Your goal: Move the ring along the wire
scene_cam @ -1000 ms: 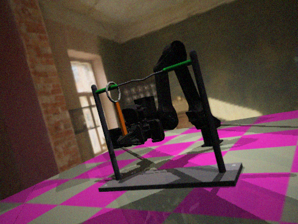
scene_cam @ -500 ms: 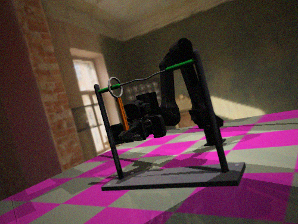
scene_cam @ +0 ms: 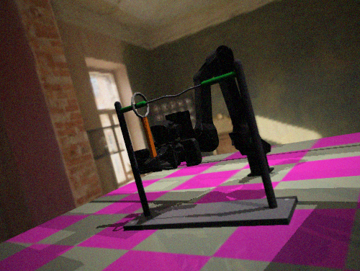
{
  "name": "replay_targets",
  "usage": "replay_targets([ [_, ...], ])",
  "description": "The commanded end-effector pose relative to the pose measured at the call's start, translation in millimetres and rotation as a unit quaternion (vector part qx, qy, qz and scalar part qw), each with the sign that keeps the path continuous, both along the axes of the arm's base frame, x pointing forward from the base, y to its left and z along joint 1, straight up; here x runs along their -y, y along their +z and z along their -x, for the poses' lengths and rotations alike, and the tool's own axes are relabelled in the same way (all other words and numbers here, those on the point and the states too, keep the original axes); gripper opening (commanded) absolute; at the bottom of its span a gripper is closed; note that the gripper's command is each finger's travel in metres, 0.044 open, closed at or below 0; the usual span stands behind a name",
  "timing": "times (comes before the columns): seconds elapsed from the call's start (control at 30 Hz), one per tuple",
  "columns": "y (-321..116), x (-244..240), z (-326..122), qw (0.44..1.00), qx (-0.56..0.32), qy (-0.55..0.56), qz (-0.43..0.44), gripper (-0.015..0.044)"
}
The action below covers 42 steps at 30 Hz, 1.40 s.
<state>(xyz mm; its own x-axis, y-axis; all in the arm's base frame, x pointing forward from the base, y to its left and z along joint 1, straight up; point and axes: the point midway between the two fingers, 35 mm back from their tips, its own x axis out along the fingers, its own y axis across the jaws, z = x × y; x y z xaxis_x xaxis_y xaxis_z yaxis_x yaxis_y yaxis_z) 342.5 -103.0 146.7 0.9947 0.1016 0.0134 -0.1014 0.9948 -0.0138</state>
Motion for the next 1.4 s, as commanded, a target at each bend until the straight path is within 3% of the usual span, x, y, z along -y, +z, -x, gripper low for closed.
replay_targets([
  [0.0, 1, 0, 0, 1.000, 0.001, -0.002, 0.000, -0.0150],
  [1.37, 1, -41, 3, 1.000, -0.001, -0.004, -0.004, -0.0150],
])
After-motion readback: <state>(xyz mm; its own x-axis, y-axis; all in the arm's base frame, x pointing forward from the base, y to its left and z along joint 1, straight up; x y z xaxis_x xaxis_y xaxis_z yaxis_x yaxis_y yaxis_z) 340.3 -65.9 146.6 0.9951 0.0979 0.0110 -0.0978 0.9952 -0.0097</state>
